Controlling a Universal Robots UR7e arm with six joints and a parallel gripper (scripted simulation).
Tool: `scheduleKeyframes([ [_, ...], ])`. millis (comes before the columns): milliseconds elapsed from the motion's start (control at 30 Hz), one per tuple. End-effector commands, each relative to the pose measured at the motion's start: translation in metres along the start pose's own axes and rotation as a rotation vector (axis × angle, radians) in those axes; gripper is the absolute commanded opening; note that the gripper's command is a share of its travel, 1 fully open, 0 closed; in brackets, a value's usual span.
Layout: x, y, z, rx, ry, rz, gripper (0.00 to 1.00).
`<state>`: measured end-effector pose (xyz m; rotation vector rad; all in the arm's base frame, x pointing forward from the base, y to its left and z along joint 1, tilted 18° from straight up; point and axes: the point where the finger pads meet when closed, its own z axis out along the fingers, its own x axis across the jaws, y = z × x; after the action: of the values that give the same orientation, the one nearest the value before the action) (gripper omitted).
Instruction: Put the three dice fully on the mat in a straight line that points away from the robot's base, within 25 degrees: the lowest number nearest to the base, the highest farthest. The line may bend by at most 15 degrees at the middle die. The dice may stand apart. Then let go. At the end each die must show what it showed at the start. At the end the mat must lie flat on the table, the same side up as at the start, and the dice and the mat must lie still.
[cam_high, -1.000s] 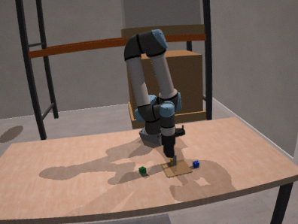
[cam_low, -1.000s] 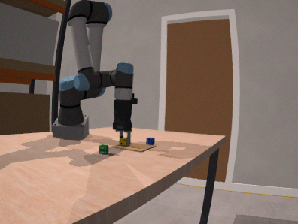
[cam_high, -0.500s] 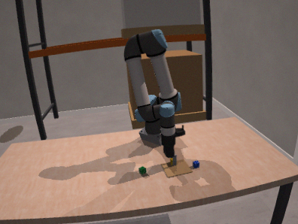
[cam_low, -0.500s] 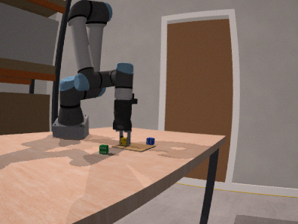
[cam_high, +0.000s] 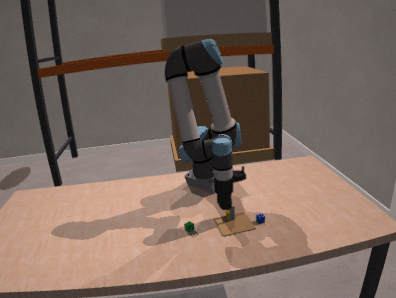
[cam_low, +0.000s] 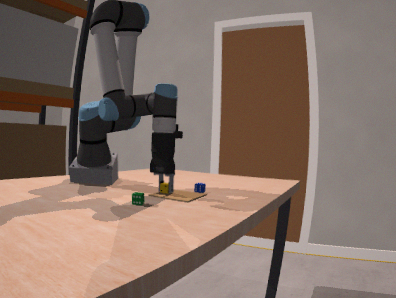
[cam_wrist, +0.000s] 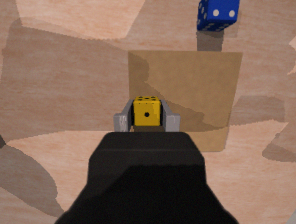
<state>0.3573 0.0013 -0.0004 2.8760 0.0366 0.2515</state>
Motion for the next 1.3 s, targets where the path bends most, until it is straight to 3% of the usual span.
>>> scheduleKeyframes([
  [0, 0.0003, 0.0001, -0.0002, 0.0, 0.001, 0.0, 0.57],
  [267, 0.0003, 0.0001, -0.0002, 0.0, 0.001, 0.0, 0.69],
  [300, 0.0003, 0.0001, -0.0002, 0.0, 0.001, 0.0, 0.75],
  [433, 0.0003, 0.0001, -0.0002, 0.0, 0.001, 0.0, 0.75],
  [567, 0.0003, 0.0001, -0.0002, 0.0, 0.001, 0.0, 0.87],
  [1267, 0.0003, 0.0001, -0.0085, 0.0, 0.001, 0.0, 0.87],
])
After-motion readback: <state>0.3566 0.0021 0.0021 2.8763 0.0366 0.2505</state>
